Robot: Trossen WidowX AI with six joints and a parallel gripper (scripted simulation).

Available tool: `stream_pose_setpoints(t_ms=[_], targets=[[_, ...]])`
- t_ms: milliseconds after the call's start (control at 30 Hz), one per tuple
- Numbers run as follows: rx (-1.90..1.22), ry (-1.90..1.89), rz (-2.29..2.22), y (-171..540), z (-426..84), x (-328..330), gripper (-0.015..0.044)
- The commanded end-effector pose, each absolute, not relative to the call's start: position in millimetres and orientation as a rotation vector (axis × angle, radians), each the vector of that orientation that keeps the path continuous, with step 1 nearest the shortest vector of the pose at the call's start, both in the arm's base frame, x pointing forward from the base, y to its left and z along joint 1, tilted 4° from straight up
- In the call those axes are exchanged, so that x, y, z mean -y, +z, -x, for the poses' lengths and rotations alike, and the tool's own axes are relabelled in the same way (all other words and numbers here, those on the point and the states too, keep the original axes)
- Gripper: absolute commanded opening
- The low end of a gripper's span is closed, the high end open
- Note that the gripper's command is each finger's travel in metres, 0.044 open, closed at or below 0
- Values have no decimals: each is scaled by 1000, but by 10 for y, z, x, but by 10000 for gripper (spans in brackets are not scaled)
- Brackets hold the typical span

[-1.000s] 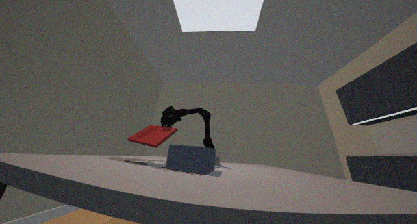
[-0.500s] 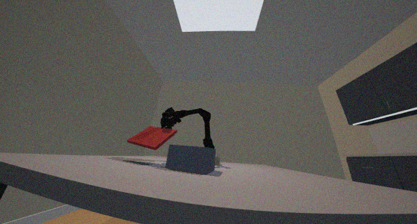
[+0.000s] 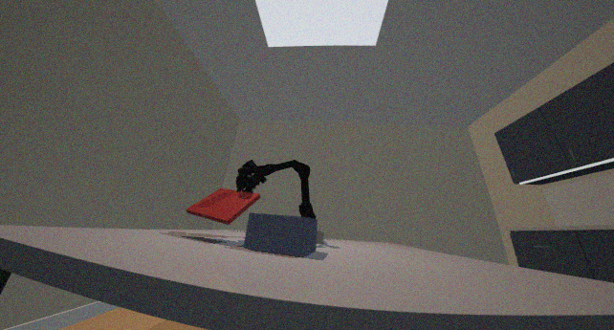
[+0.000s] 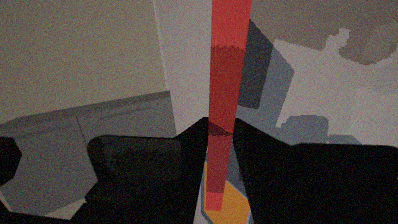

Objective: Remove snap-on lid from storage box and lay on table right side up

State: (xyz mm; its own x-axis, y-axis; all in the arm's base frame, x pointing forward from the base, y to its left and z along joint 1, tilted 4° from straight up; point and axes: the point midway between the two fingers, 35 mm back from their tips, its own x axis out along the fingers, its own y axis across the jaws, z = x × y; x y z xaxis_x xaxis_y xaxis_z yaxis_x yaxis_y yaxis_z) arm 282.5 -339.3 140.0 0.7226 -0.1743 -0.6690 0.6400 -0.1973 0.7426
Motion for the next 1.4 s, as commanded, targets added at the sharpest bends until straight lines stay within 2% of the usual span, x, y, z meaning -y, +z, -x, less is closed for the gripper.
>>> stream_pose_setpoints(t_ms=[0, 1367], targets=[[-381, -761, -1606, 1385, -2834, 3397, 0], [-381, -761, -1606, 1056, -2827, 3386, 0]])
